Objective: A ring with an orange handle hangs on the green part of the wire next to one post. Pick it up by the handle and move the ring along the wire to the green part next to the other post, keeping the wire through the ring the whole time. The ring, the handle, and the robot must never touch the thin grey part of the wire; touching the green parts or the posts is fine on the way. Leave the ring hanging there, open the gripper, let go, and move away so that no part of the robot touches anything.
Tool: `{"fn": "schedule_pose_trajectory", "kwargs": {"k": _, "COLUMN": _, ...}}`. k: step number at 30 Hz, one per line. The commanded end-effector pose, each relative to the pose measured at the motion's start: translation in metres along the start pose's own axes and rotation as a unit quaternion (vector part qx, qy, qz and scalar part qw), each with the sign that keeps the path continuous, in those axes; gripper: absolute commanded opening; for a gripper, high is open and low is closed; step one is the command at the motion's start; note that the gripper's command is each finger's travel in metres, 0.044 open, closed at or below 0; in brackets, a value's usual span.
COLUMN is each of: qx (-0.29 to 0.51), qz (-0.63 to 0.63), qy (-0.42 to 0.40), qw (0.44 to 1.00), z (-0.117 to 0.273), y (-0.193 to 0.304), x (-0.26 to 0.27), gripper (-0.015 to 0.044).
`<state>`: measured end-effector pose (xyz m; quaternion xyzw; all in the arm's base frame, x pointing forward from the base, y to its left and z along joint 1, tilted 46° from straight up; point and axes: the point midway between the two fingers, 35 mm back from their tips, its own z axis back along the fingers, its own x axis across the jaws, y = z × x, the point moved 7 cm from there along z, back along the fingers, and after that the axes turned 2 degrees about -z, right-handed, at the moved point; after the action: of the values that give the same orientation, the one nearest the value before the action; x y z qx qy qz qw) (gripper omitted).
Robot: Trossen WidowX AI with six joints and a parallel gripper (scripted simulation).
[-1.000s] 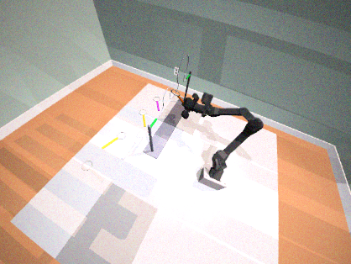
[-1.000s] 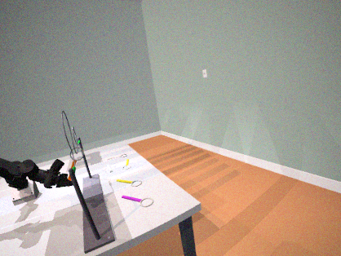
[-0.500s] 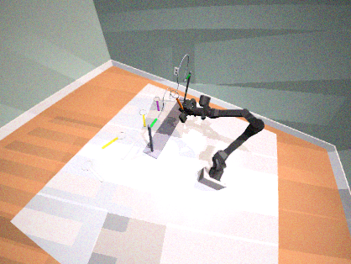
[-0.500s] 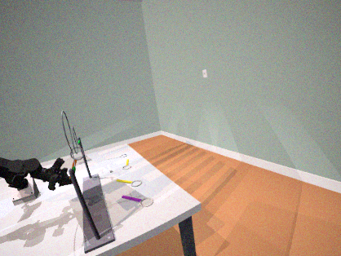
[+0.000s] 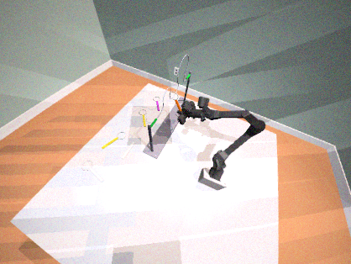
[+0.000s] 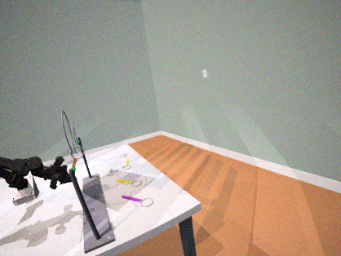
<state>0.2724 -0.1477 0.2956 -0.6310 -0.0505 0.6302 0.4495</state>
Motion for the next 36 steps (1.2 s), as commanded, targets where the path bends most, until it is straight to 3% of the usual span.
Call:
{"fn": "schedule_pose_trajectory", "kwargs": {"k": 1, "qx": 0.001, "qz": -0.009, "qy": -0.003, "qw": 1.000, "z": 0.001, "y": 0.000, "x": 0.006, "gripper": -0.0150}}
{"fn": "schedule_pose_trajectory", "kwargs": {"k": 19, "qx": 0.007, "qz": -0.053, "qy": -0.029, "qw": 0.998, "z": 0.005, "y": -0.001, "x": 0.032, "gripper": -0.0150}}
{"fn": "schedule_pose_trajectory", "kwargs": {"k": 36, "qx": 0.024, "qz": -0.175, "qy": -0.098, "qw": 0.979, "z": 0.015, "y": -0.009, "x": 0.069, "gripper": -0.0150}}
